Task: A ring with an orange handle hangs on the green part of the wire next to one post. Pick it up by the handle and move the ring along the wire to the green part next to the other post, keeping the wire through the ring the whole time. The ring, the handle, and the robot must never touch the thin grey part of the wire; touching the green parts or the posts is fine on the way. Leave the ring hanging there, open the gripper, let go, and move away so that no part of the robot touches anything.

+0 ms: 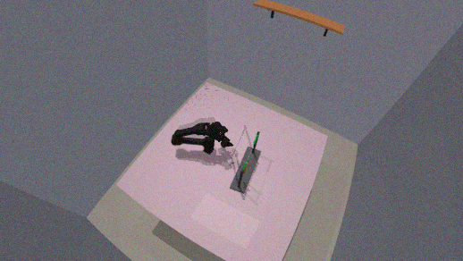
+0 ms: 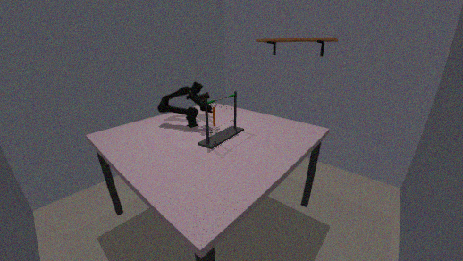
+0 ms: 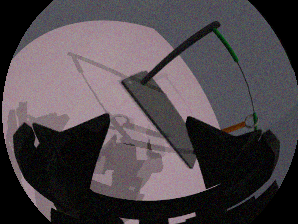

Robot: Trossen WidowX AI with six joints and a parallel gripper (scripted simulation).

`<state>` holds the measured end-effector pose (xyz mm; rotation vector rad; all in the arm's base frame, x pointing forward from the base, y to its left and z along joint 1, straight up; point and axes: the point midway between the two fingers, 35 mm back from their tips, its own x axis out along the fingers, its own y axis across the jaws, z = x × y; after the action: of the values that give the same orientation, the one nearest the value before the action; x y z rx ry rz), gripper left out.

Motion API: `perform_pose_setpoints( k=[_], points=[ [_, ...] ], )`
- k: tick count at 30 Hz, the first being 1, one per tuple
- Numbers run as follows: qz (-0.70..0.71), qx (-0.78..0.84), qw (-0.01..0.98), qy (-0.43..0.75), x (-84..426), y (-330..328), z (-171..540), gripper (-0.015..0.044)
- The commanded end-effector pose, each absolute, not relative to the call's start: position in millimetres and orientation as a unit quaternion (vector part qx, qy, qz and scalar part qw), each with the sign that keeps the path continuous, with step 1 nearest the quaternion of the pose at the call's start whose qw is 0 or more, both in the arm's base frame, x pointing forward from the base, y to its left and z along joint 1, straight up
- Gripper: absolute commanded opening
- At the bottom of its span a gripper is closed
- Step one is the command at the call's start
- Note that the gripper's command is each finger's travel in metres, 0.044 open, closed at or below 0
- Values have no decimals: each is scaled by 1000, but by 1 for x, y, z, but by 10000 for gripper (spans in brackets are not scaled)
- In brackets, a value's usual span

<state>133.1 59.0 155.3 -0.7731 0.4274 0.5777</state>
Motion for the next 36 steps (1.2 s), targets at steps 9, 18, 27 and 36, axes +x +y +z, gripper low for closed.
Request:
perform_pose_setpoints(
  k=[9, 18, 27, 36],
  points=[
    [242, -319, 887, 228, 176, 60, 149, 164],
    [206, -257, 915, 234, 222, 41, 135, 160],
    [181, -198, 941, 204, 257, 11, 122, 160],
    [147, -149, 965, 161, 273, -34, 106, 160]
  ],
)
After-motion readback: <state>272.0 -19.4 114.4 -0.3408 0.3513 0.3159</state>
